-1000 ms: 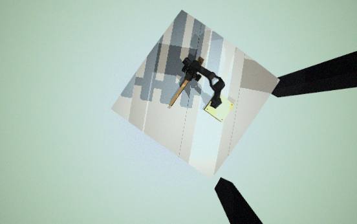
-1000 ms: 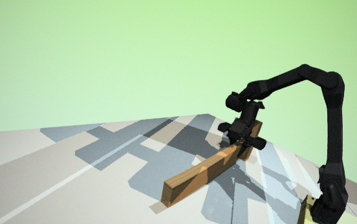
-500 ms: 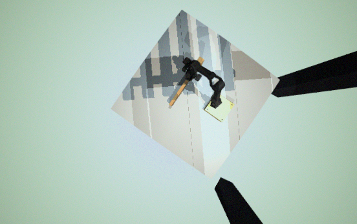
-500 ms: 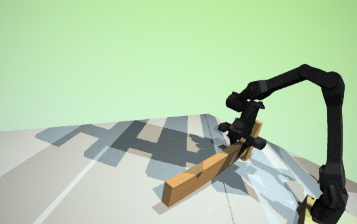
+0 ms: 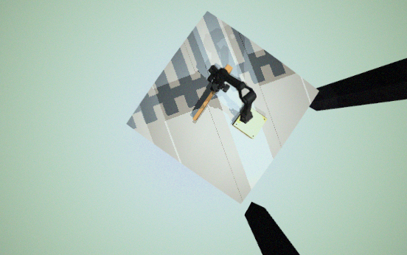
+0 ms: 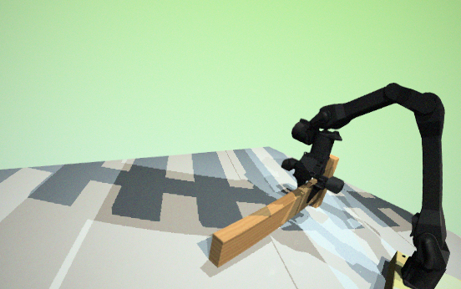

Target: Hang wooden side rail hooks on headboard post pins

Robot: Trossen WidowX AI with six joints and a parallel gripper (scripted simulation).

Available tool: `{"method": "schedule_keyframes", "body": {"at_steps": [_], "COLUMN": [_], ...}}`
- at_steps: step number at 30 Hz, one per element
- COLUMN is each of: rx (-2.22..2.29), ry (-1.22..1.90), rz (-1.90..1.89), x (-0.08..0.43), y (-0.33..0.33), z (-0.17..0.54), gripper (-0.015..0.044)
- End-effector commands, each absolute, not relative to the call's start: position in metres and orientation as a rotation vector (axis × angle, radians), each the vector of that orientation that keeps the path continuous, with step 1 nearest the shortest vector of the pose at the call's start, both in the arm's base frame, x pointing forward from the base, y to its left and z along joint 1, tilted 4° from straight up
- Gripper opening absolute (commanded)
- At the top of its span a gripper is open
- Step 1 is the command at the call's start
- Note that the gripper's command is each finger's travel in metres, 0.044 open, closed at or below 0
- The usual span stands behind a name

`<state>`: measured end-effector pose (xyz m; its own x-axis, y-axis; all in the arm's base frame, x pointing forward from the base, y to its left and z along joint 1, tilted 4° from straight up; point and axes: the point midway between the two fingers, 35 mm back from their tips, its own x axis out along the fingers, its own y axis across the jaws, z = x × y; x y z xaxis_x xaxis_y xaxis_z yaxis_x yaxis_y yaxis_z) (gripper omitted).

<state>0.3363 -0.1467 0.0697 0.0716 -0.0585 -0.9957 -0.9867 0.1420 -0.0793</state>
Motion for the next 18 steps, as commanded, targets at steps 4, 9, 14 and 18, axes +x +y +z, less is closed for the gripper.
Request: {"method": "schedule_keyframes", "body": {"at_steps": [4,9,14,18], "rx": [-1.184,-1.184,-1.184,-1.184], "ry": [1.254,1.254,1.254,1.254], "rz": [1.017,1.017,1.017,1.017], "x": [0.3375,0.3369,0.3366,0.3368], "y": [-0.1486,-0.1491,-0.1495,-0.1498], "z": [0.0726,0.0731,0.0736,0.074], "gripper": [0.0,0.0,0.0,0.0]}}
